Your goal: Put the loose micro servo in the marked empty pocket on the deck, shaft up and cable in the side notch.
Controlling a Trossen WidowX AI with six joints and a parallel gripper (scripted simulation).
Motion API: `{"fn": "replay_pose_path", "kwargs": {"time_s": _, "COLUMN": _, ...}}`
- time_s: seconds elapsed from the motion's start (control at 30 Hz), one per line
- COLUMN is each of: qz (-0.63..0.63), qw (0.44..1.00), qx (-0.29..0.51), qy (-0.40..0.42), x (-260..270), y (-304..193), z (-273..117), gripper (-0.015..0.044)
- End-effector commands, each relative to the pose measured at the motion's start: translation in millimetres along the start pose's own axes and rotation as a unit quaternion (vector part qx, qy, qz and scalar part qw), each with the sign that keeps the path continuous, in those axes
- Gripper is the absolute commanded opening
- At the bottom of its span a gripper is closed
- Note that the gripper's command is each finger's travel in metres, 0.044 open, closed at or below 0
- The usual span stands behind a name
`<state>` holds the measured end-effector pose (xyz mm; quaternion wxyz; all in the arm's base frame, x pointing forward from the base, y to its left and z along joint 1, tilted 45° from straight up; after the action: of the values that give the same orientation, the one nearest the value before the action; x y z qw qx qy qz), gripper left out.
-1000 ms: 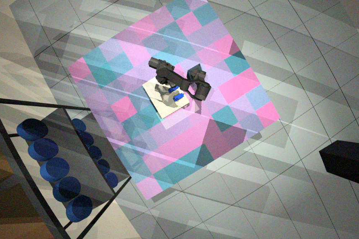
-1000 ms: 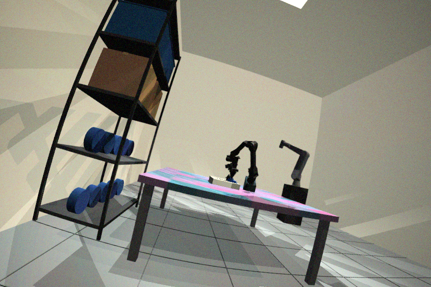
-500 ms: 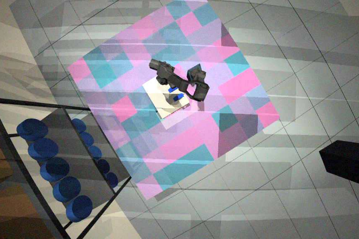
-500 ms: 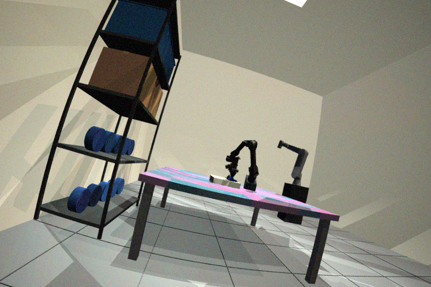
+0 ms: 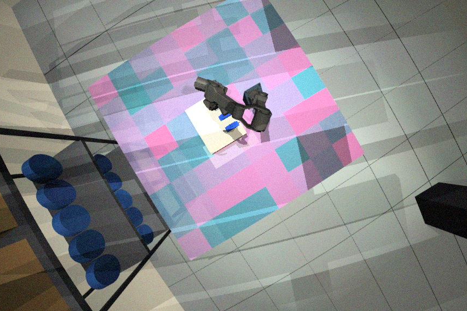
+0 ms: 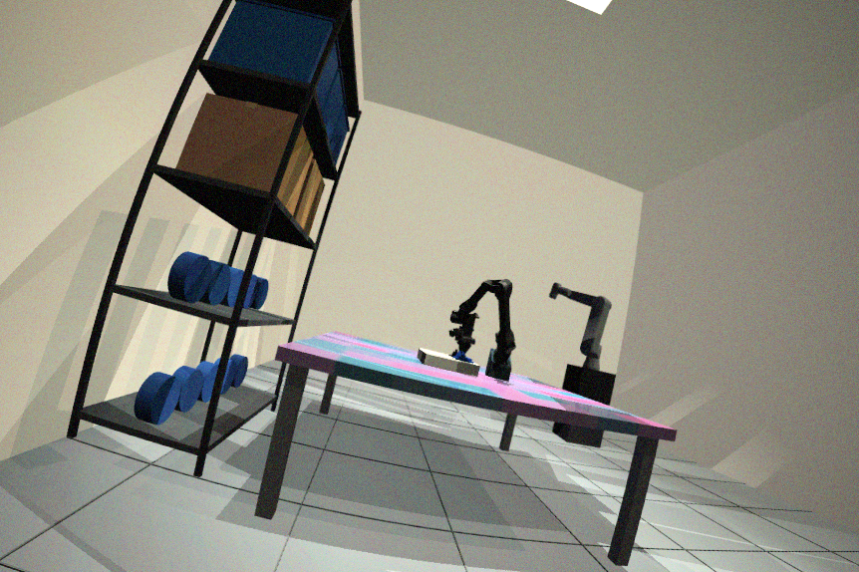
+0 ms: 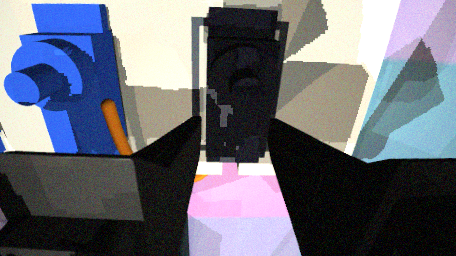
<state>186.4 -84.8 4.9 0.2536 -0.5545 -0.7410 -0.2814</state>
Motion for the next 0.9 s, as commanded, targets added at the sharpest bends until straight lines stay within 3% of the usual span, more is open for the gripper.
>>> {"fn": "replay_pose_path", "kwargs": {"time_s": 0.0, "qz": -0.002, "qw": 1.0, "qx": -0.001, "qy": -0.002, "x": -1, "y": 0, "z": -13, "gripper": 0.0187}}
{"fn": "replay_pose_path", "kwargs": {"time_s": 0.07, "qz": -0.002, "qw": 1.0, "qx": -0.001, "qy": -0.002, "x": 2, "y": -1, "z": -31, "gripper": 0.0187}}
{"fn": "replay_pose_path", "kwargs": {"time_s": 0.23, "qz": -0.002, "qw": 1.0, "qx": -0.001, "qy": -0.002, "x": 3, "y": -2, "z": -34, "gripper": 0.0187}}
{"fn": "replay_pose_path", "kwargs": {"time_s": 0.57, "qz": -0.004, "qw": 1.0, "qx": -0.003, "qy": -0.005, "x": -15, "y": 61, "z": -72, "gripper": 0.044}}
{"fn": "replay_pose_path", "kwargs": {"time_s": 0.73, "qz": -0.004, "qw": 1.0, "qx": -0.003, "qy": -0.004, "x": -17, "y": 102, "z": -96, "gripper": 0.044}}
{"fn": "replay_pose_path", "kwargs": {"time_s": 0.87, "qz": -0.004, "qw": 1.0, "qx": -0.003, "qy": -0.003, "x": -17, "y": 107, "z": -99, "gripper": 0.044}}
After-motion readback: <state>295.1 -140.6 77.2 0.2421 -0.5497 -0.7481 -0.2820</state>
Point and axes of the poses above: the point midway between the two fingers, 35 mm back from their tips, its own z axis out along the fingers, its own x axis across the jaws, y = z × x, the point moved 8 cm from there along -z, back along the fingers, and after that the axes turned 10 degrees about -z, right-handed, at the moved point
